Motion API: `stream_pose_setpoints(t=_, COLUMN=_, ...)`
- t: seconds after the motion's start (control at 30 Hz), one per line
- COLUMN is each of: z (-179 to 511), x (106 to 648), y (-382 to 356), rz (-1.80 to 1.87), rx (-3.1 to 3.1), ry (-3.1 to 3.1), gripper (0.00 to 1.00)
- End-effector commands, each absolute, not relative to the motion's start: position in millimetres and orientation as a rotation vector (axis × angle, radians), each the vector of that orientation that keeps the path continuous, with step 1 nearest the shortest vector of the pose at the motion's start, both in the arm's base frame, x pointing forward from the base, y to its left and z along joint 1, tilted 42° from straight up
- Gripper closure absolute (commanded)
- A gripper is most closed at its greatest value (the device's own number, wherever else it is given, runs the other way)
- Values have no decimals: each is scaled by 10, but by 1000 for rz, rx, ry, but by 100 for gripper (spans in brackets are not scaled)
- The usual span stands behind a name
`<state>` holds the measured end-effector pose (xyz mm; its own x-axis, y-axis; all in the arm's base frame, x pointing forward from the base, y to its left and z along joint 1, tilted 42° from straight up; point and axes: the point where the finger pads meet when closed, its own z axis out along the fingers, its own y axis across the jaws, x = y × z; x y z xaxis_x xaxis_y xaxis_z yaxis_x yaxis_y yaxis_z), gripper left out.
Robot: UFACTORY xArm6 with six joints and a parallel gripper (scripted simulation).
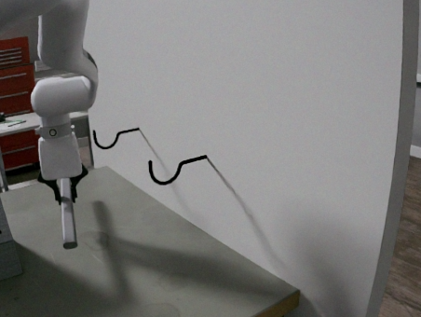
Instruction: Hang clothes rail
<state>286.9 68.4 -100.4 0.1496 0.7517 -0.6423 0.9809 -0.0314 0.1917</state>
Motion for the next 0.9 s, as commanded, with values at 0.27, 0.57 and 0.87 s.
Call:
stream_pose_setpoints(t=0.27, z=-909, x=2898, y=737, rz=-490, rx=1835, ry=1654, gripper=100)
stream_pose_setpoints(t=0.57, z=-747, x=2934, y=807, rz=-490, rx=1835, ry=1654, gripper=100)
stream_pose_setpoints(t=0.87, z=-621, x=2961, y=862, rz=-490, rx=1835, ry=1654, gripper=100)
